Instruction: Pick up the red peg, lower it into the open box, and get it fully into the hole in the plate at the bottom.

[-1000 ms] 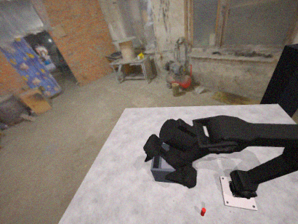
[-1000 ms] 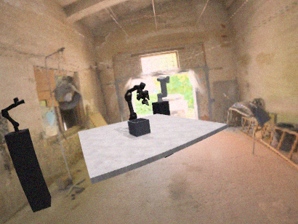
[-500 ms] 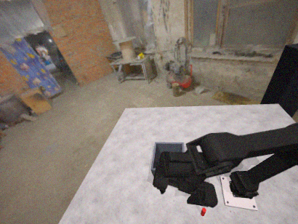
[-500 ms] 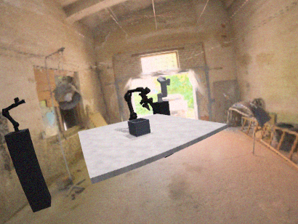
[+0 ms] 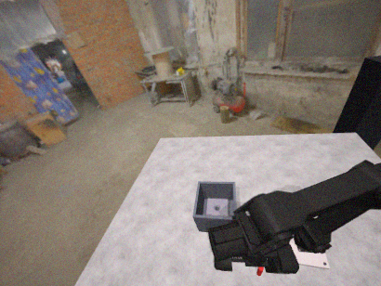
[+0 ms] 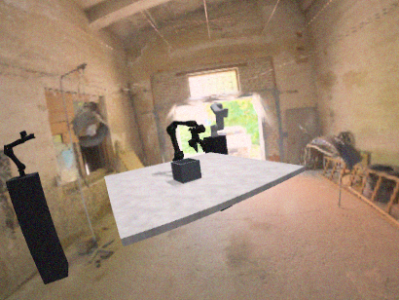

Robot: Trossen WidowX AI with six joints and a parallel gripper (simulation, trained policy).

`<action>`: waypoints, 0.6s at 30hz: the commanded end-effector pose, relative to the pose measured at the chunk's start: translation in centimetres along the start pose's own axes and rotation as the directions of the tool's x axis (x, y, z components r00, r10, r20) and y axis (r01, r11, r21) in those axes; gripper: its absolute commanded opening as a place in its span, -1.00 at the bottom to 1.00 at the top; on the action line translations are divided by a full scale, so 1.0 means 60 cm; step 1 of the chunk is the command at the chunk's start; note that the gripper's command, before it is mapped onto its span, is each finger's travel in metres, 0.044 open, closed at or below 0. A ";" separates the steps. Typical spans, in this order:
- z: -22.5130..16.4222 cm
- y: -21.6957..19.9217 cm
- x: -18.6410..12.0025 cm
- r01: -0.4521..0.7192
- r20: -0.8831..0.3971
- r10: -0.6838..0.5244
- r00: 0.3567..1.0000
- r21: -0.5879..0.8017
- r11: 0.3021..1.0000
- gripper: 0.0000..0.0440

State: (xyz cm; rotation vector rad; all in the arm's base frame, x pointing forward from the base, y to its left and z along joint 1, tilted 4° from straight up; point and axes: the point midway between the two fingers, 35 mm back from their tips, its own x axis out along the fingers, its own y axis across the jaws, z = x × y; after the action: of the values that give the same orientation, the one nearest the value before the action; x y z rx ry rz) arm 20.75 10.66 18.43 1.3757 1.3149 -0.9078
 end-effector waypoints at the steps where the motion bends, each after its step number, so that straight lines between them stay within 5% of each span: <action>1: 0.000 -0.026 0.020 0.077 0.014 -0.077 0.997 -0.036 0.996 1.00; 18: 0.020 -0.085 0.089 0.232 0.052 -0.228 0.972 -0.097 0.968 0.98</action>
State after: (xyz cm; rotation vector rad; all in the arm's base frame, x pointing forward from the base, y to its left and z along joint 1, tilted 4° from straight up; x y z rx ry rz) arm 17.06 10.60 13.34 1.1593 1.4694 -0.9908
